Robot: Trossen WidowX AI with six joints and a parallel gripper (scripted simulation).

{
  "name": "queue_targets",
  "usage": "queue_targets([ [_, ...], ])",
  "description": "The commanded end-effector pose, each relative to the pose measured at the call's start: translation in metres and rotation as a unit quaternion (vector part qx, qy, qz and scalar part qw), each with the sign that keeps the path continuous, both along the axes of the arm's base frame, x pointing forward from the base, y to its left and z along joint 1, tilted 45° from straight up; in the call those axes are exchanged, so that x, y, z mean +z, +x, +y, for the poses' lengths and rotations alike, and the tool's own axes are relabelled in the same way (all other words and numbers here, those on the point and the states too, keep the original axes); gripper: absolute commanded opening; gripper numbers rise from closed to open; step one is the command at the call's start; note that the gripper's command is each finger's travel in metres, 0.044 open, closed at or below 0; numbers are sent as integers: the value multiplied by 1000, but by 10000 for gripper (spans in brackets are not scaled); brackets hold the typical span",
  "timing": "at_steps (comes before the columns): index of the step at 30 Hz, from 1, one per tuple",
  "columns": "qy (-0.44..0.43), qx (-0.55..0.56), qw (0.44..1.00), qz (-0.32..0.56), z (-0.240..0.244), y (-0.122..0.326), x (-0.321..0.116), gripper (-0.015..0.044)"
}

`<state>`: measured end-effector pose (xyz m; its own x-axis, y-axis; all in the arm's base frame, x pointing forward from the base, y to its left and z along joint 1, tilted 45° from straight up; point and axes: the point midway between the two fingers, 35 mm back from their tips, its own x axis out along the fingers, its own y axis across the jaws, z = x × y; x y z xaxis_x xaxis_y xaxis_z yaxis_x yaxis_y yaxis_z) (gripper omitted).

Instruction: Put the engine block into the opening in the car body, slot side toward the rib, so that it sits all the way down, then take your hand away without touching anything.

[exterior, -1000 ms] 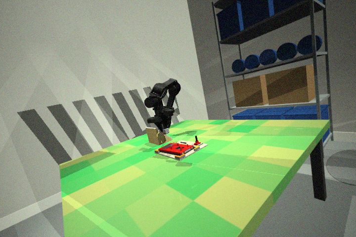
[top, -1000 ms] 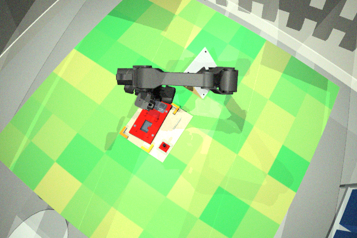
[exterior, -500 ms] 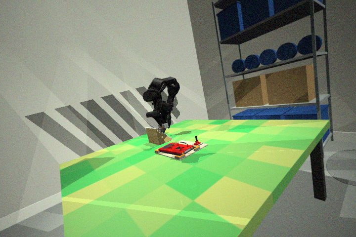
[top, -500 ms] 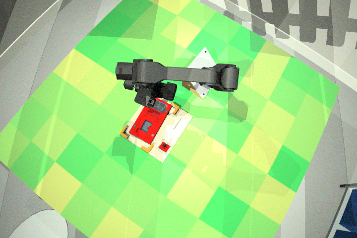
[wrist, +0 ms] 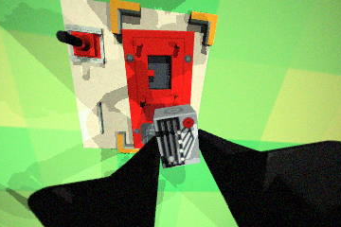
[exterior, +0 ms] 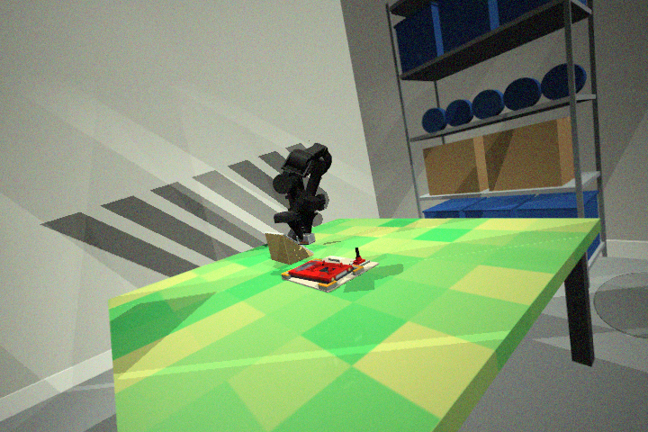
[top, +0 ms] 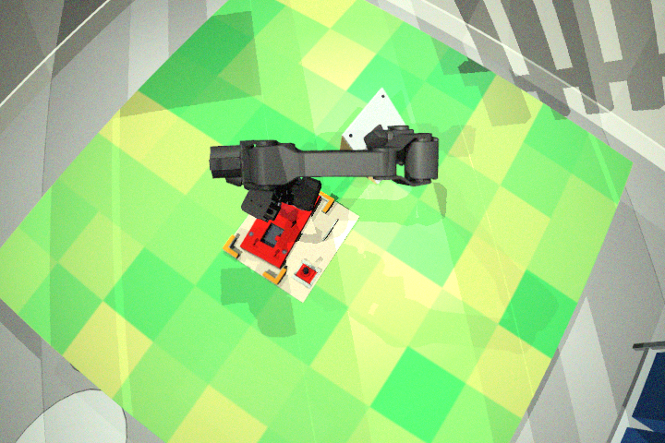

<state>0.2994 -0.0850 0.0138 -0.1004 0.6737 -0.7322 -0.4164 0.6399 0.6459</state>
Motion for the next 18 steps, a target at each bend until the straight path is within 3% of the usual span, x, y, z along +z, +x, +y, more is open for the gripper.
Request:
queue_targets([
  [1,2,-8,1000,9,8,5,-6,0],
  [18,1,-38,999,36,51,33,-25,0],
])
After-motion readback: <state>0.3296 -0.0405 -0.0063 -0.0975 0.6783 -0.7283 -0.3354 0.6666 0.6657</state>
